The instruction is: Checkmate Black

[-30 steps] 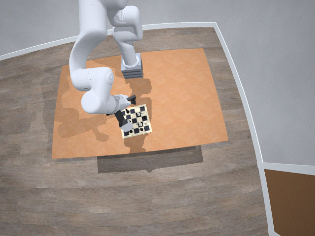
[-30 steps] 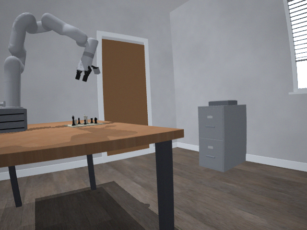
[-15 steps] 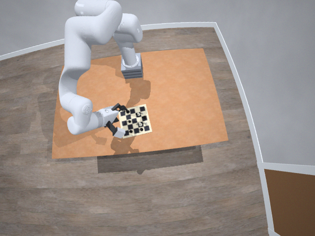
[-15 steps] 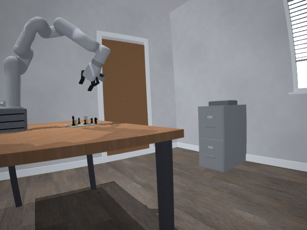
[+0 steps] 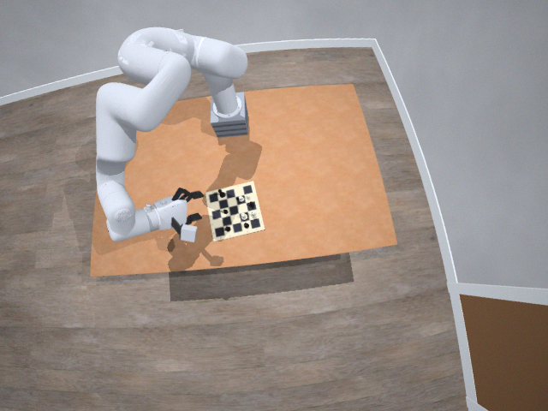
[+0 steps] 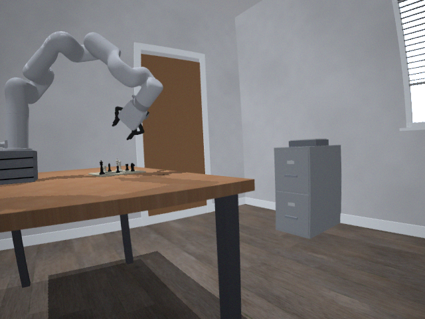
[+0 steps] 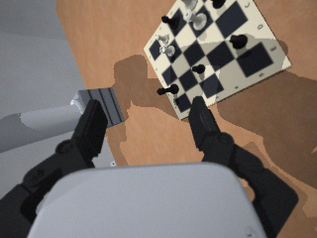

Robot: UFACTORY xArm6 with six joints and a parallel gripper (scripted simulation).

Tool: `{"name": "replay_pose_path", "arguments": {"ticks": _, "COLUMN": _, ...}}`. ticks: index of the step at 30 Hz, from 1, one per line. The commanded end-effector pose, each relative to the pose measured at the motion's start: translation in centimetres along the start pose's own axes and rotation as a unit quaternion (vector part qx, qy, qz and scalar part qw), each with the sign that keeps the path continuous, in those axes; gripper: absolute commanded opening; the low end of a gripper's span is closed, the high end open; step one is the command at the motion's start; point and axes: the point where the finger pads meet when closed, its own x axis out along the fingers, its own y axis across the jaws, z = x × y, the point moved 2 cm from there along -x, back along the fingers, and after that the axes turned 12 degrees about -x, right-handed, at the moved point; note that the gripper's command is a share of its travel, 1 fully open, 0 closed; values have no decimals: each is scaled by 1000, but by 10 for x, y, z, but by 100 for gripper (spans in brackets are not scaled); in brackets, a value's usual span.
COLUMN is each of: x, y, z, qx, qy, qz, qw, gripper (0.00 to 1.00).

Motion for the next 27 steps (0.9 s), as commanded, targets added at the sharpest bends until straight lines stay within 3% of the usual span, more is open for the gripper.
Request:
{"name": "replay_pose_path", "arguments": {"ticks": 1, "x": -2, "y": 17, "z": 26, "qx": -68, "qy": 61, "qz": -30, "qw": 995, "gripper": 100}}
{"name": "replay_pose_path", "arguments": {"ticks": 8, "x": 0, "y": 35, "z": 67, "qx": -164, "qy": 154, "qz": -25, "qw": 974, "gripper": 100}}
{"name": "replay_pose_path", "arguments": {"ticks": 10, "x": 0, "y": 35, "z": 67, "qx": -164, "qy": 154, "qz": -25, "qw": 974, "gripper": 100}}
{"name": "replay_pose_path", "arguments": {"ticks": 15, "x": 3, "y": 45, "z": 101, "qx": -242, "qy": 226, "qz": -2, "qw": 944, "gripper": 100}}
{"name": "replay_pose_path", "arguments": {"ticks": 25, "x": 9, "y": 52, "z": 139, "qx": -328, "qy": 301, "qz": 46, "qw": 894, "gripper": 100}}
{"name": "replay_pose_path", "arguments": {"ticks": 27, "x": 9, "y": 52, "z": 139, "qx": -328, "qy": 301, "qz": 46, "qw": 894, "gripper": 100}}
